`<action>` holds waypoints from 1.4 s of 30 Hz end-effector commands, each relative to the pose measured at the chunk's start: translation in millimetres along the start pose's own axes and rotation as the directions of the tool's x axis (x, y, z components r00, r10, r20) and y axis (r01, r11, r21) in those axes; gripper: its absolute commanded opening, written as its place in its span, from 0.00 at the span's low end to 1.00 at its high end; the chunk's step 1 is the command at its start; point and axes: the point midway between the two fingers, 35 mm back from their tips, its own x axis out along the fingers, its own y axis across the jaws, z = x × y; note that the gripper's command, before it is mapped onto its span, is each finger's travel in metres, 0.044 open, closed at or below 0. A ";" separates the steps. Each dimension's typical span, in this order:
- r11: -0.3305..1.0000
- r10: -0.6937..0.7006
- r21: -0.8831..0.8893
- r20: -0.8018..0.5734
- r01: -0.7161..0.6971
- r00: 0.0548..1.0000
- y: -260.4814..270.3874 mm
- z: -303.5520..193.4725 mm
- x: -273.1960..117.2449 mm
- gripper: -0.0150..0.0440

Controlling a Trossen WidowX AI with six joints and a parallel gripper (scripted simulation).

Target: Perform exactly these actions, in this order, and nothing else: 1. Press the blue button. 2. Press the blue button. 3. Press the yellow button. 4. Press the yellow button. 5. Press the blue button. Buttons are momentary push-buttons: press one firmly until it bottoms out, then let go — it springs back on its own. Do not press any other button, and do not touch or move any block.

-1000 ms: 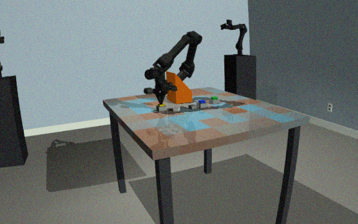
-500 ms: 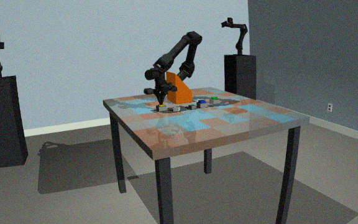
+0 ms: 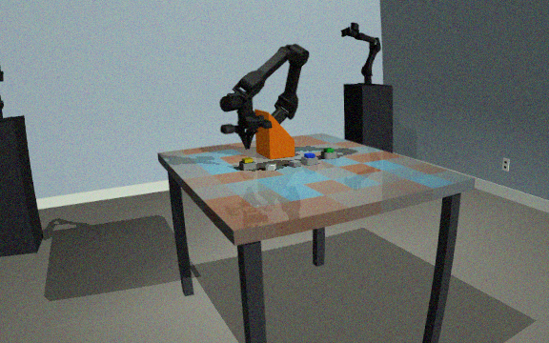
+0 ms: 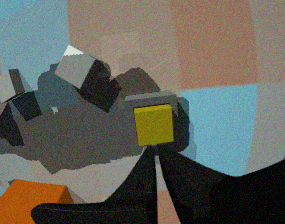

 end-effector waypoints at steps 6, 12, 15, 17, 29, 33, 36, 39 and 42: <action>1.000 -0.023 -0.006 0.013 0.023 1.000 -0.7 2.0 -51.7 0.29; 0.999 -0.046 0.004 0.016 0.046 0.999 73.6 43.4 -62.8 0.29; 0.999 -0.046 0.005 0.018 0.046 0.999 119.6 57.5 -62.2 0.29; 0.999 -0.041 0.004 0.019 0.040 0.999 151.0 62.6 -59.7 0.29; 1.000 -0.005 -0.004 0.013 0.005 1.000 234.3 59.2 -36.5 0.29; 1.000 -0.001 -0.005 0.014 0.001 1.000 235.4 59.0 12.4 0.29; 1.000 0.000 -0.005 0.013 0.000 1.000 235.6 58.7 14.8 0.29; 1.000 0.000 -0.005 0.013 0.001 1.000 235.5 58.9 17.2 0.29; 1.000 -0.001 -0.005 0.014 0.001 1.000 235.4 59.1 22.1 0.29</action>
